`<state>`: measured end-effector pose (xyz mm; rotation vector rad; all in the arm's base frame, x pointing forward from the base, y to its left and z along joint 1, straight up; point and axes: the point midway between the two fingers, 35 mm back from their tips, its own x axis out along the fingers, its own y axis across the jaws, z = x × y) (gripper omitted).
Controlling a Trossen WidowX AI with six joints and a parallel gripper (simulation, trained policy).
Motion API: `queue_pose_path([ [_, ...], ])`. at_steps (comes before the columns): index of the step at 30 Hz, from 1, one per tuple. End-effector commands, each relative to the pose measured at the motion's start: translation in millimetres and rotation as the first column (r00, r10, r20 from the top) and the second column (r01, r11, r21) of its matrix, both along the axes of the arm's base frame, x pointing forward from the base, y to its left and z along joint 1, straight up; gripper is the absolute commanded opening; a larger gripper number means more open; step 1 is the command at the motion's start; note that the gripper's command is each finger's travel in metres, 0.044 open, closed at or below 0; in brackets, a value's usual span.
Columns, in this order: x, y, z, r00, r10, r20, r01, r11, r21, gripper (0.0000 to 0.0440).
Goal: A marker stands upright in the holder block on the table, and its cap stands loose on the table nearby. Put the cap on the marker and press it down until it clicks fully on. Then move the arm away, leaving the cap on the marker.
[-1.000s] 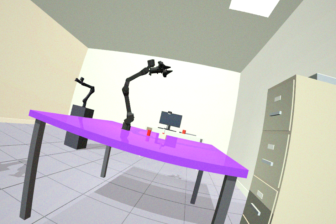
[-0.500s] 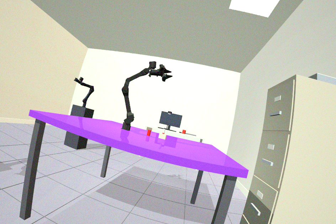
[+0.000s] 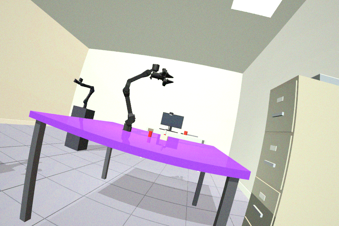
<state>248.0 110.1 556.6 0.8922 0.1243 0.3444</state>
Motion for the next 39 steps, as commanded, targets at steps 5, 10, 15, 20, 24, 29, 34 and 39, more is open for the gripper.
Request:
queue_pose_path([
  [5, 3.9, -0.1, -21.1, 0.996, -0.009, -0.085, 0.009, 1.0, -0.003, 0.033],
  [10, 6.6, 0.0, -35.6, 0.99, -0.016, -0.143, 0.015, 1.0, -0.008, 0.033],
  [15, 9.0, -0.2, -50.0, 0.98, -0.024, -0.2, 0.022, 1.0, -0.013, 0.0331],
  [20, 11.0, -0.9, -64.3, 0.966, -0.034, -0.256, 0.03, 0.999, -0.018, 0.0331],
  [24, 12.5, -1.7, -75.8, 0.953, -0.043, -0.3, 0.038, 0.999, -0.023, 0.0331],
  [29, 14.1, -2.9, -89.9, 0.934, -0.056, -0.354, 0.049, 0.998, -0.029, 0.0332],
  [34, 15.4, -4.6, -103.8, 0.911, -0.07, -0.406, 0.061, 0.998, -0.035, 0.0332],
  [39, 16.5, -6.6, -117.6, 0.886, -0.086, -0.456, 0.074, 0.996, -0.042, 0.0332],
])
